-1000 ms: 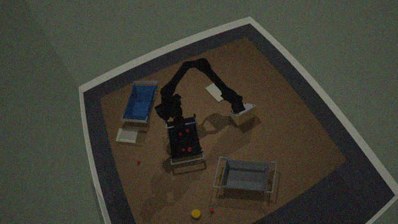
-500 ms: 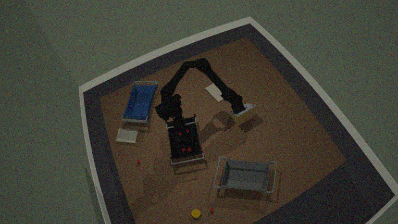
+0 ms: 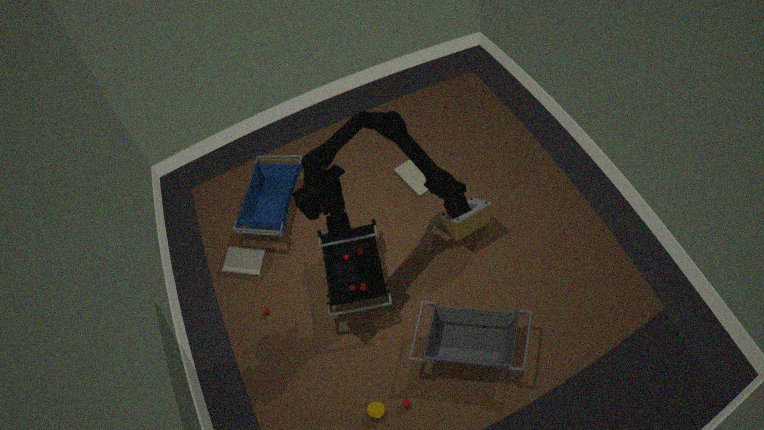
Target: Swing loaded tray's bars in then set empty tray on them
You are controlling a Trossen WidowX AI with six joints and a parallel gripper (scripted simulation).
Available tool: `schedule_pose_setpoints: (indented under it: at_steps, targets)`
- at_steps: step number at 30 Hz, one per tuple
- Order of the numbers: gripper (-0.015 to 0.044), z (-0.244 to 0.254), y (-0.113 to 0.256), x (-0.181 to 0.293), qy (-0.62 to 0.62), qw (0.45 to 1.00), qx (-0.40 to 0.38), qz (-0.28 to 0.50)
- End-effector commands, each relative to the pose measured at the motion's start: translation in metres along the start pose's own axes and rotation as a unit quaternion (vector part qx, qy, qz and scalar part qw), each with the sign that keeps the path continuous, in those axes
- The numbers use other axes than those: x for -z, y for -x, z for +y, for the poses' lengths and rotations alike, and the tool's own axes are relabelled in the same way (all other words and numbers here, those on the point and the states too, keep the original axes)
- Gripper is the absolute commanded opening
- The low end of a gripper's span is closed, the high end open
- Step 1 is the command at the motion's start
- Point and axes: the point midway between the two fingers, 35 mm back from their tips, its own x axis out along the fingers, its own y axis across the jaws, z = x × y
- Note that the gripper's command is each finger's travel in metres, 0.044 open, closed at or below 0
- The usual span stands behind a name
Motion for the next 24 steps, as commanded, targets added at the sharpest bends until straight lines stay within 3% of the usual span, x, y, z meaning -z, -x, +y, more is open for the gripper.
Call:
schedule_pose_setpoints:
  at_steps: [1, 15, 24]
  targets:
    - [0.008, 0.04, -0.012, -0.012, -0.003, 1.0, 0.003, 0.015]
    - [0.008, 0.233, -0.056, -0.006, -0.028, 0.999, 0.006, 0.027]
    - [0.008, 0.241, -0.059, -0.004, -0.03, 0.999, 0.007, 0.028]
